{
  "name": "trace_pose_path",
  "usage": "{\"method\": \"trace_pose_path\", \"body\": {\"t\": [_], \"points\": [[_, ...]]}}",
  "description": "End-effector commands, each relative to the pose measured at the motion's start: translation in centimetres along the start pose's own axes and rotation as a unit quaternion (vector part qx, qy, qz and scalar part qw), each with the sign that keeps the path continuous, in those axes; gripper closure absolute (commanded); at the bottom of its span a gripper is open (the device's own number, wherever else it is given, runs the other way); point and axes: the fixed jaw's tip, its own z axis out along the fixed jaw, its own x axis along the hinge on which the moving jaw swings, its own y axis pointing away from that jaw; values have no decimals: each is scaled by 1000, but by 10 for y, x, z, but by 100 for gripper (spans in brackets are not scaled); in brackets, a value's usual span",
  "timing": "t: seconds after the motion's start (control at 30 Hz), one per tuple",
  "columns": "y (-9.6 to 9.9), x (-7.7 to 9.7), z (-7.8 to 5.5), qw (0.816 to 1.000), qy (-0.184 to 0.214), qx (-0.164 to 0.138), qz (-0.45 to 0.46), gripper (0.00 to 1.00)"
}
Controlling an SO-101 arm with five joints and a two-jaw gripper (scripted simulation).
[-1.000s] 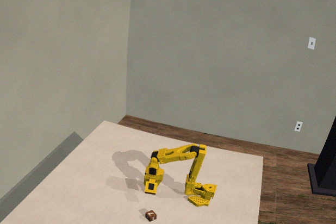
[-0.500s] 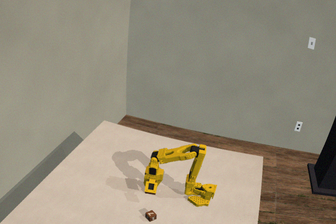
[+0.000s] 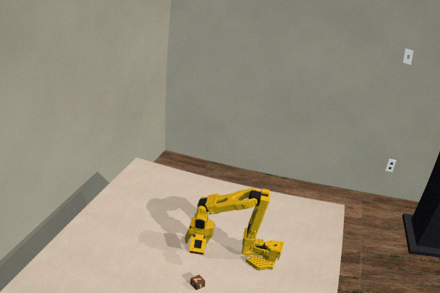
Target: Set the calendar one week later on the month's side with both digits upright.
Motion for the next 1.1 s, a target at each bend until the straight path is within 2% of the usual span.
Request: {"method": "trace_pose_path", "body": {"t": [0.0, 0.57, 0.7, 0.87, 0.93, 1.07], "points": [[-3, -1, -1, 1000, -1, 9, 1, 67], [-3, -1, -5, 1000, -1, 9, 1, 64], [-4, -1, -14, 1000, -1, 9, 1, 64], [-5, -1, -31, 1000, -1, 9, 1, 64], [-5, -1, -31, 1000, -1, 9, 1, 64], [-4, -1, -46, 1000, -1, 9, 1, 64]]}}
